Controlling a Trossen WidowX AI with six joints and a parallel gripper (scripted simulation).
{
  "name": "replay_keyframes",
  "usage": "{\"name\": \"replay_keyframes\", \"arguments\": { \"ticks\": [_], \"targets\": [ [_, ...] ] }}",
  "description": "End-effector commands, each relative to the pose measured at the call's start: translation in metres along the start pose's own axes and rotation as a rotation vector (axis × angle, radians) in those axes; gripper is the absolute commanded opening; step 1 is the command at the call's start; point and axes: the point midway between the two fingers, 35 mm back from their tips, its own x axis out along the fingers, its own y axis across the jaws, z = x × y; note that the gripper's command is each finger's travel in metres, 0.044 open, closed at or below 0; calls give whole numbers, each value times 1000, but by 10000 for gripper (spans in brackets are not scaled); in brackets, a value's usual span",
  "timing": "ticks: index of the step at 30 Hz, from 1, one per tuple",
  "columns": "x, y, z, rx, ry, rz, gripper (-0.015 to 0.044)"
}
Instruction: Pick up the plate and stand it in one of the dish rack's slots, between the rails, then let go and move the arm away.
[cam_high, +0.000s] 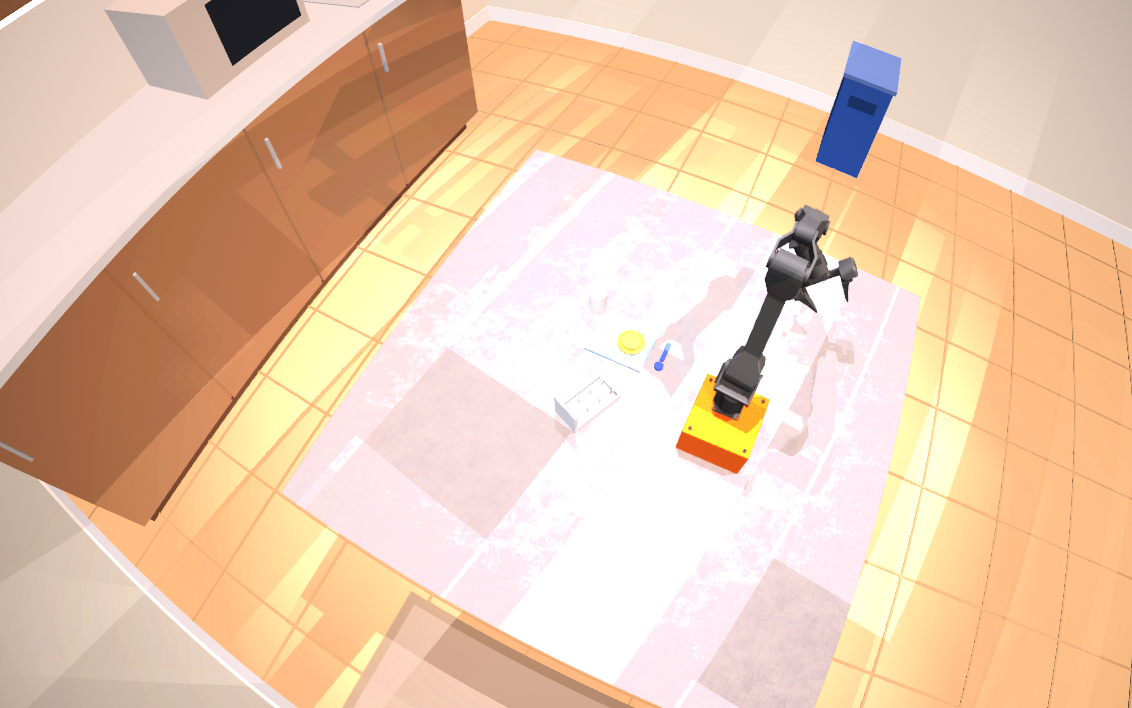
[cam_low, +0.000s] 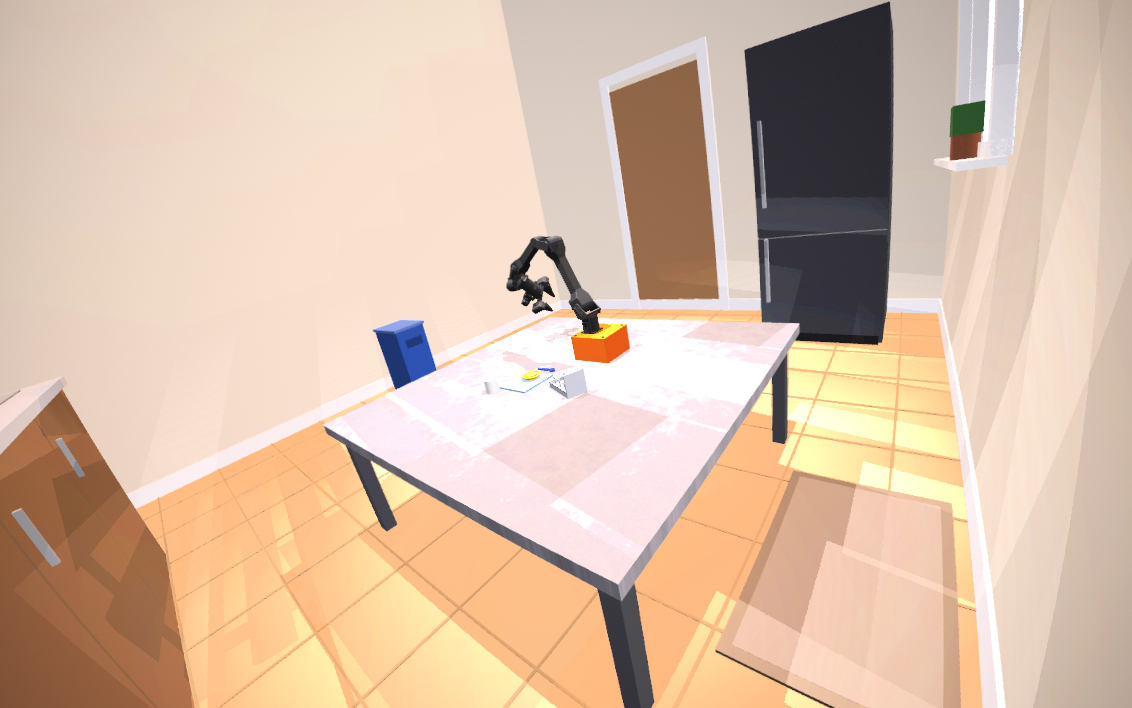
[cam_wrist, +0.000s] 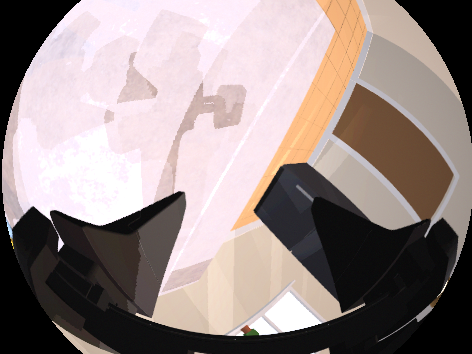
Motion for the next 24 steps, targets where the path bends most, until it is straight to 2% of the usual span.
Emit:
{"name": "replay_keyframes", "arguments": {
  "ticks": [1, 12, 24],
  "targets": [
    [-25, 38, 19, -85, -98, 27, 400],
    [-92, 156, 37, -359, -338, 115, 400],
    [-149, 283, 0, -703, -541, 219, 400]
  ]
}}
